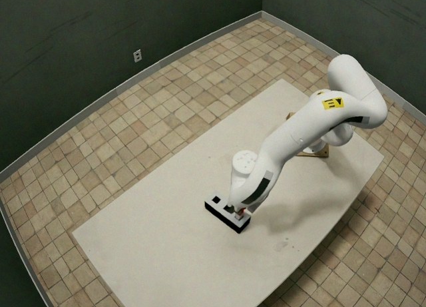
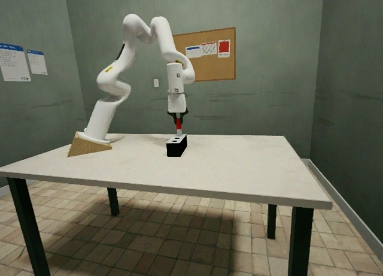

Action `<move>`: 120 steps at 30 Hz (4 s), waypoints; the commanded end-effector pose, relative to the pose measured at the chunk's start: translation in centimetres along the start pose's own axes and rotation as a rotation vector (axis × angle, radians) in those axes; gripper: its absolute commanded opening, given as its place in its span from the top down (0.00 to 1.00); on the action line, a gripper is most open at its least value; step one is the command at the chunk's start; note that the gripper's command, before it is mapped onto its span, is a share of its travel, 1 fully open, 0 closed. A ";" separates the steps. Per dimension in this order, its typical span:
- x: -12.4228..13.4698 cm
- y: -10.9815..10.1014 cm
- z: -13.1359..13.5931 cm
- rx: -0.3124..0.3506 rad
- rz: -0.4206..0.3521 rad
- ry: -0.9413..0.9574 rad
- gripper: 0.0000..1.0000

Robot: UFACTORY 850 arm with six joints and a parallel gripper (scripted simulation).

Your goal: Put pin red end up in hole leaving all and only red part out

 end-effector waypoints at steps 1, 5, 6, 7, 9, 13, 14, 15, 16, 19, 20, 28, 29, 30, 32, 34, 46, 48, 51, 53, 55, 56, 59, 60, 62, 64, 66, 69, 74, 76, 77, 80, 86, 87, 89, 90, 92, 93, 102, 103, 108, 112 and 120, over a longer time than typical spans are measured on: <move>0.0 -0.1 0.1 0.002 -0.001 0.000 1.00; 0.0 -0.1 0.1 0.002 -0.001 0.000 1.00; 0.0 -0.1 0.1 0.002 -0.001 0.000 1.00; 0.0 -0.1 0.1 0.002 -0.001 0.000 1.00; 0.0 -0.1 0.1 0.002 -0.001 0.000 1.00; 0.0 -0.1 0.1 0.002 -0.001 0.000 1.00; 0.0 -0.1 0.1 0.002 -0.001 0.000 1.00; 0.0 -0.1 0.1 0.002 -0.001 0.000 1.00; 0.0 -0.1 0.1 0.002 -0.001 0.000 1.00; 0.0 -0.1 0.1 0.002 -0.001 0.000 1.00; 0.0 0.3 0.0 0.002 -0.001 0.000 1.00; 0.0 0.3 0.0 0.002 -0.001 0.000 1.00; 0.0 0.3 0.0 0.002 -0.001 0.000 1.00; 0.0 0.3 0.0 0.002 -0.001 0.000 1.00; 0.0 0.3 0.0 0.002 -0.001 0.000 1.00; 0.0 0.3 0.0 0.002 -0.001 0.000 1.00; 0.0 0.3 0.0 0.002 -0.001 0.000 1.00; 0.0 0.3 0.0 0.002 -0.001 0.000 1.00; 0.0 0.3 0.0 0.002 -0.001 0.000 1.00; 0.0 0.3 0.0 0.002 -0.001 0.000 1.00; -0.1 0.7 0.0 0.002 -0.001 0.000 1.00; -0.1 0.7 0.0 0.002 -0.001 0.000 1.00; -0.1 0.7 0.0 0.002 -0.001 0.000 1.00; -0.1 0.7 0.0 0.002 -0.001 0.000 1.00; -0.1 0.7 0.0 0.002 -0.001 0.000 1.00; -0.1 0.7 0.0 0.002 -0.001 0.000 1.00; -0.1 0.7 0.0 0.002 -0.001 0.000 1.00; -0.1 0.7 0.0 0.002 -0.001 0.000 1.00; -0.1 0.7 0.0 0.002 -0.001 0.000 1.00; -0.1 0.7 0.0 0.002 -0.001 0.000 1.00; -0.1 0.7 0.0 0.002 -0.001 0.000 1.00; -0.1 0.7 0.0 0.002 -0.001 0.000 1.00; -0.1 0.7 0.0 0.002 -0.001 0.000 1.00; -0.1 0.7 0.0 0.002 -0.001 0.000 1.00; 0.0 1.1 0.0 0.002 -0.001 0.000 1.00; 0.0 1.1 0.0 0.002 -0.001 0.000 1.00; 0.0 1.1 0.0 0.002 -0.001 0.000 1.00; 0.0 1.1 0.0 0.002 -0.001 0.000 1.00; 0.0 1.1 0.0 0.002 -0.001 0.000 1.00; 0.0 1.1 0.0 0.002 -0.001 0.000 1.00; -0.1 1.1 0.1 0.002 -0.001 0.000 1.00; -0.1 1.1 0.1 0.002 -0.001 0.000 1.00; -0.1 1.1 0.1 0.002 -0.001 0.000 1.00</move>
Point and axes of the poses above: the point where the finger pads meet when closed, its own y axis out along the fingers, its own z axis across the jaws, x = y × z, the point moved 6 cm from there along -y, back along the fingers, and after that the axes turned 14 degrees about -y, right-handed, at the moved point
